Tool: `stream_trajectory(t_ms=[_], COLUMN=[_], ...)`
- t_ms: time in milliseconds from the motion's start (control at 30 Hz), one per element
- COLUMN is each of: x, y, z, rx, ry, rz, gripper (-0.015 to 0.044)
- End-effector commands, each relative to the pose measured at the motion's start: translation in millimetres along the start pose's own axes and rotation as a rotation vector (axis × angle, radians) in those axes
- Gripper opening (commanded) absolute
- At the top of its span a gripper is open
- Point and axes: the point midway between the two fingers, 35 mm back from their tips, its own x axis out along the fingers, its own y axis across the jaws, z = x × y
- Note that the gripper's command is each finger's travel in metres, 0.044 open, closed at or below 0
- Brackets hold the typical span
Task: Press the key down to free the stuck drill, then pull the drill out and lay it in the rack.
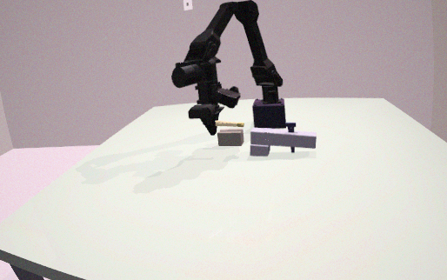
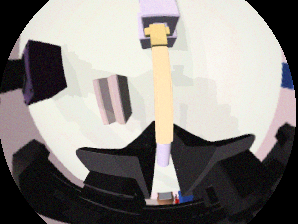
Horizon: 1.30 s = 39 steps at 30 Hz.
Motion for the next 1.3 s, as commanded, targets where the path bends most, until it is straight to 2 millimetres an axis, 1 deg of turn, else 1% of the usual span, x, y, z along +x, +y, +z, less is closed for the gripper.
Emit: stream_trajectory(t_ms=[0,1267], x=[-3.2,-14.8], y=[-1.0,-0.7], z=[-0.7,-0.6], rx=[0.003,0.003], ry=[0.004,0.004], rz=[-0.004,-0.004], gripper=[0.0000,0.0000])
